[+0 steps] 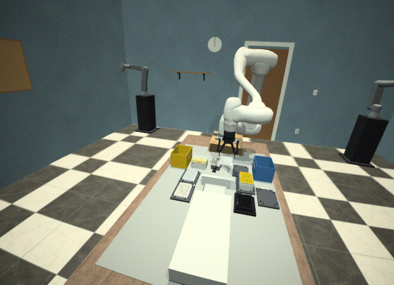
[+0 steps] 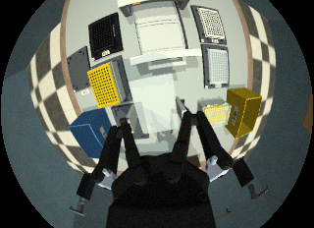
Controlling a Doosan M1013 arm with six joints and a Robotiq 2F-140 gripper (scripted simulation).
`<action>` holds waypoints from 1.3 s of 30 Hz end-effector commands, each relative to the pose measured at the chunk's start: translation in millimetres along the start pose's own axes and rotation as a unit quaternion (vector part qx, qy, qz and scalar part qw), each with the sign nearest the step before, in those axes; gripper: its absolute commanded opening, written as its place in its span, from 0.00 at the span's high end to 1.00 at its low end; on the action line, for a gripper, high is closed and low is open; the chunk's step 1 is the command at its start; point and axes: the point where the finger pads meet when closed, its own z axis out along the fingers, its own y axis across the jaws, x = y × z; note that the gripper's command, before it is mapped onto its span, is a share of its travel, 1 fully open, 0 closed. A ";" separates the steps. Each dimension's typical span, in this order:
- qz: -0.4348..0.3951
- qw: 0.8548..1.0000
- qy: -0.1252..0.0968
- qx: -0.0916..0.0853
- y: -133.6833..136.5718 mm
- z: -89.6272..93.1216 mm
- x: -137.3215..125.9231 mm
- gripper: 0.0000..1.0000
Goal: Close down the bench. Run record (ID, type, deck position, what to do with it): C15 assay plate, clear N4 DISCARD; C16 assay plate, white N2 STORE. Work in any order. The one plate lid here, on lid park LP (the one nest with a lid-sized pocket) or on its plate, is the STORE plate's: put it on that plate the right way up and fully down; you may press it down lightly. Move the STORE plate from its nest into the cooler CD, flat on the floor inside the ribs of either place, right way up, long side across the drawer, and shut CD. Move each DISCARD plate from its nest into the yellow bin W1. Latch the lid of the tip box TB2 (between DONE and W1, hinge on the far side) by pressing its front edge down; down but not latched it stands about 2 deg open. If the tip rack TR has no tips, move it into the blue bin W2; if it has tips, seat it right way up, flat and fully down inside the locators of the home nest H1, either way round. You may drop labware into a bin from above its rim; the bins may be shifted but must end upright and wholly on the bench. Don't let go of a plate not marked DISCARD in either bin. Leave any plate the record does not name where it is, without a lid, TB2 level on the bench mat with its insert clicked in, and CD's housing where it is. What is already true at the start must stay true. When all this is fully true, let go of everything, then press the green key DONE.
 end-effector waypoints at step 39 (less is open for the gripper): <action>0.000 1.000 0.000 0.000 72.3 -0.1 68.4 1.00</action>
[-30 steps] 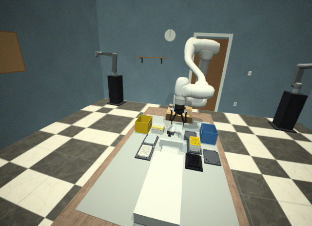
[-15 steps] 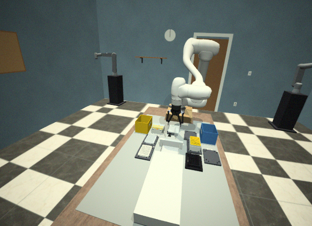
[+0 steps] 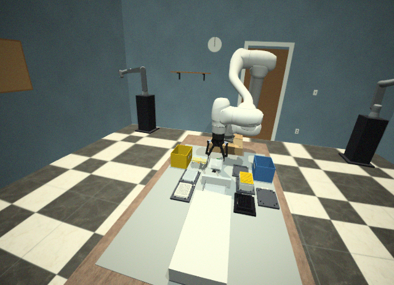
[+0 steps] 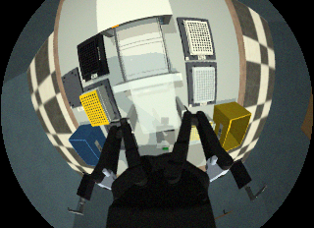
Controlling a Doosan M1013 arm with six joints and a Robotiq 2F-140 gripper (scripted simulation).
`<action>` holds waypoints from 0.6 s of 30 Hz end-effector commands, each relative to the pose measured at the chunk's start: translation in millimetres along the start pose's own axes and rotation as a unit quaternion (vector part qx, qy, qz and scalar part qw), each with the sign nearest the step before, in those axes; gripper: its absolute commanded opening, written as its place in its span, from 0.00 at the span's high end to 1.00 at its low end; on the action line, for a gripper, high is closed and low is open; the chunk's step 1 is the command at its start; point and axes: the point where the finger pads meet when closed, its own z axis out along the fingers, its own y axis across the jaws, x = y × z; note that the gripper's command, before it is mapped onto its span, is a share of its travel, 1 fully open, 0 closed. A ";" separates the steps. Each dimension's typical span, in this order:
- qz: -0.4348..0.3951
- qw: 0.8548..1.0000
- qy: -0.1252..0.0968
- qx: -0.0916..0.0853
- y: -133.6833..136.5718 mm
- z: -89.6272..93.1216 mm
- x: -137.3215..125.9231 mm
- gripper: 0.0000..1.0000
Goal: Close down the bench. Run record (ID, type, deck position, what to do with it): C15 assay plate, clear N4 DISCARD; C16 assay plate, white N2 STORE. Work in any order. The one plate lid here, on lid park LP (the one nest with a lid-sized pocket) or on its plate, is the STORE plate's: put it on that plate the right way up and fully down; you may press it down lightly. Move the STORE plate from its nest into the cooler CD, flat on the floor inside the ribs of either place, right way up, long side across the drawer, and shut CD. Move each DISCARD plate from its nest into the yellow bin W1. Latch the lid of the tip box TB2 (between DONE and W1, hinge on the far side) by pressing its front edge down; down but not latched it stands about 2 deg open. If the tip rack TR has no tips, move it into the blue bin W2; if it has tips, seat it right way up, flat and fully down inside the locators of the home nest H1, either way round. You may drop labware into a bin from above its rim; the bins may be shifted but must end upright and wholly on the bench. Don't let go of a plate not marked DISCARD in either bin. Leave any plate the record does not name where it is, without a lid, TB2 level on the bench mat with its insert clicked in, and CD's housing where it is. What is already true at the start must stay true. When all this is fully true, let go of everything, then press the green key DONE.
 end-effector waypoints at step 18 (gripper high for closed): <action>0.000 1.000 0.000 0.000 35.5 -0.1 33.7 1.00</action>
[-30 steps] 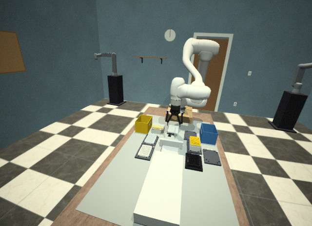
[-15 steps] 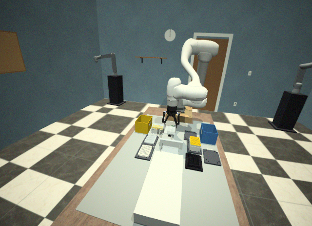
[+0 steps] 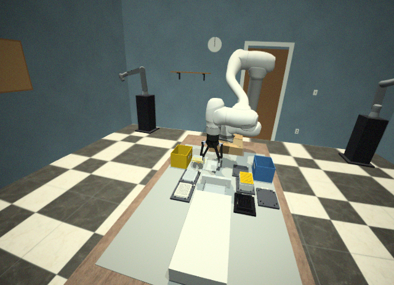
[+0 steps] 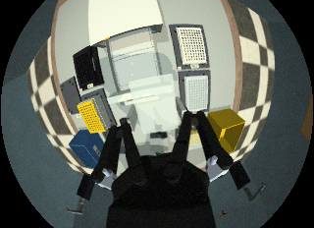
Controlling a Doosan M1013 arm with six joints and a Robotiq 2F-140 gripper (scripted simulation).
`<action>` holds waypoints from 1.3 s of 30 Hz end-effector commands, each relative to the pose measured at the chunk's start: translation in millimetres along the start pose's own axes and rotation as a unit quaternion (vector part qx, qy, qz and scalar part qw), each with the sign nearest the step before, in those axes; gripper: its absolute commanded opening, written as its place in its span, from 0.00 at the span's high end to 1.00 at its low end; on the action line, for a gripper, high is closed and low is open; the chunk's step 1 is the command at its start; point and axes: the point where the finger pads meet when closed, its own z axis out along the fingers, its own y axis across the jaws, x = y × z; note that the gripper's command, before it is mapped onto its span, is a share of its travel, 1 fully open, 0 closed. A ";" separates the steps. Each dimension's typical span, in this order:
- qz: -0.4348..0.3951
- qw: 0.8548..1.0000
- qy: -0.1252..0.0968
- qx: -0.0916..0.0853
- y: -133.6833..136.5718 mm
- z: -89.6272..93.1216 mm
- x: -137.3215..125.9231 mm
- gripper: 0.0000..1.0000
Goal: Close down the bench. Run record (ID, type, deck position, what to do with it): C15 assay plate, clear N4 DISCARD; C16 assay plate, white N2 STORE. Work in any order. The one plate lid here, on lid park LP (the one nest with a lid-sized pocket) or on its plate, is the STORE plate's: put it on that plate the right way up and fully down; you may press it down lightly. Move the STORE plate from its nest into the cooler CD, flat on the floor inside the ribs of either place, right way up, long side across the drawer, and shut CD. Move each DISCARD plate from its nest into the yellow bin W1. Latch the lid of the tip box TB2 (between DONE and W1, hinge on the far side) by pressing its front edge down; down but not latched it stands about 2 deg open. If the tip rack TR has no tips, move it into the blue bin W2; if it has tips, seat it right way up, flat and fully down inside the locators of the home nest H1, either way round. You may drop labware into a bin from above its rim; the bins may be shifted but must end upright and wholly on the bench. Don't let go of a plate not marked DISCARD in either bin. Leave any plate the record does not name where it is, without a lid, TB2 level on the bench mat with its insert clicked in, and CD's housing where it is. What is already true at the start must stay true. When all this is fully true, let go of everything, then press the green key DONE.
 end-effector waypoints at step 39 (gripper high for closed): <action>0.000 1.000 0.000 0.000 68.5 -0.1 64.8 1.00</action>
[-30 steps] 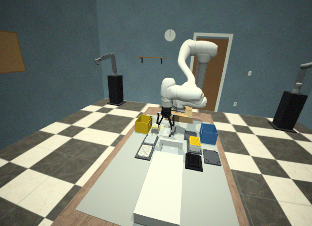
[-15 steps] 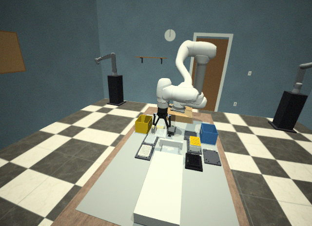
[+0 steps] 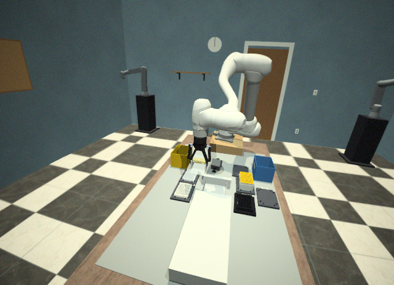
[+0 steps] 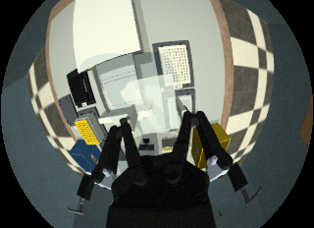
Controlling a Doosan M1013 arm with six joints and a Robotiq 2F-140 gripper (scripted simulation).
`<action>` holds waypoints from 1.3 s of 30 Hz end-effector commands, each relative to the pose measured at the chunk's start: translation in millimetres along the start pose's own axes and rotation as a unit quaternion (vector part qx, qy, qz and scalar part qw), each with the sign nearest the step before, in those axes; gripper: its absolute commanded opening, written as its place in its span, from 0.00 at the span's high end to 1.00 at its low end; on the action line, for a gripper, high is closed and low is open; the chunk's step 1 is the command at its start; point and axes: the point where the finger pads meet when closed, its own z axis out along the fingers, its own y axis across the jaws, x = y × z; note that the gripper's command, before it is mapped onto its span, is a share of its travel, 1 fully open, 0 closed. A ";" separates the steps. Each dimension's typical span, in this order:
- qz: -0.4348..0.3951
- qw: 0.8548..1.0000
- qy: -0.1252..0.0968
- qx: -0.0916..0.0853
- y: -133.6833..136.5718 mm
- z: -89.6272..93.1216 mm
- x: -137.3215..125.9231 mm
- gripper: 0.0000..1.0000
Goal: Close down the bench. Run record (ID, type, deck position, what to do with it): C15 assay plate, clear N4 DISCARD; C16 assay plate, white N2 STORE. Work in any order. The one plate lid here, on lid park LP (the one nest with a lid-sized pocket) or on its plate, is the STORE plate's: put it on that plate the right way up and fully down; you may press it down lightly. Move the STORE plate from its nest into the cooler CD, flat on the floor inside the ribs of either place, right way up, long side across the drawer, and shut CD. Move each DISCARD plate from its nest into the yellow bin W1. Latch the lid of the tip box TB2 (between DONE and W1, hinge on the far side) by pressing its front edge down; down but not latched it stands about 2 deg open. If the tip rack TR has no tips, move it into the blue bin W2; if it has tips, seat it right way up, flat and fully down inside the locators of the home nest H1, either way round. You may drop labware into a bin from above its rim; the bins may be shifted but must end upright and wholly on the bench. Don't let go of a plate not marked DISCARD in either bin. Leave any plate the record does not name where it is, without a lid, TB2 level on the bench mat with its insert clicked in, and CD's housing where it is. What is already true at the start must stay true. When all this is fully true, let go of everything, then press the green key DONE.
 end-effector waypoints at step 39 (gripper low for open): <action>0.000 1.000 0.000 0.000 69.4 -0.1 65.7 1.00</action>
